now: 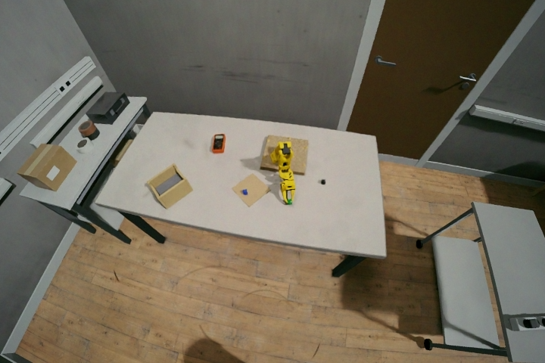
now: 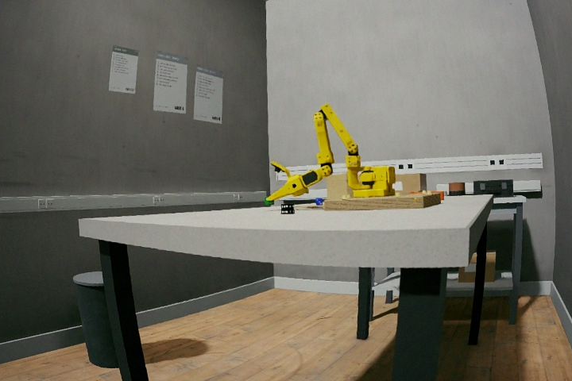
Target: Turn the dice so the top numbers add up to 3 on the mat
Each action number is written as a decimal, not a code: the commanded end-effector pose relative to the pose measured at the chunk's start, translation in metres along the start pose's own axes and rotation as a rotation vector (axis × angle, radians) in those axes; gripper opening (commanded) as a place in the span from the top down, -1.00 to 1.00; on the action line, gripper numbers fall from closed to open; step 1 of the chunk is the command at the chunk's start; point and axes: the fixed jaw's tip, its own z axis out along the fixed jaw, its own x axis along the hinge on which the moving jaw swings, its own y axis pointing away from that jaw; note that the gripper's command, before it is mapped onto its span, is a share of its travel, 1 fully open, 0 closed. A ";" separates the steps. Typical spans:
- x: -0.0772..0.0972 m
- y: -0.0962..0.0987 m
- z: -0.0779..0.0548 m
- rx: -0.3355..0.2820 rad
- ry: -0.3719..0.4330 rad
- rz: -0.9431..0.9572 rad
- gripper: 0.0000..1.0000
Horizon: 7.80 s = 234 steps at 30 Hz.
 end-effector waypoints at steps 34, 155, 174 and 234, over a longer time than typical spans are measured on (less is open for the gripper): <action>0.010 0.002 0.006 -0.007 -0.011 -0.010 1.00; -0.033 0.002 -0.012 -0.005 -0.012 -0.010 0.41; -0.076 0.002 -0.019 -0.006 -0.200 -0.010 0.42; -0.135 0.001 -0.008 0.037 -0.155 -0.505 0.44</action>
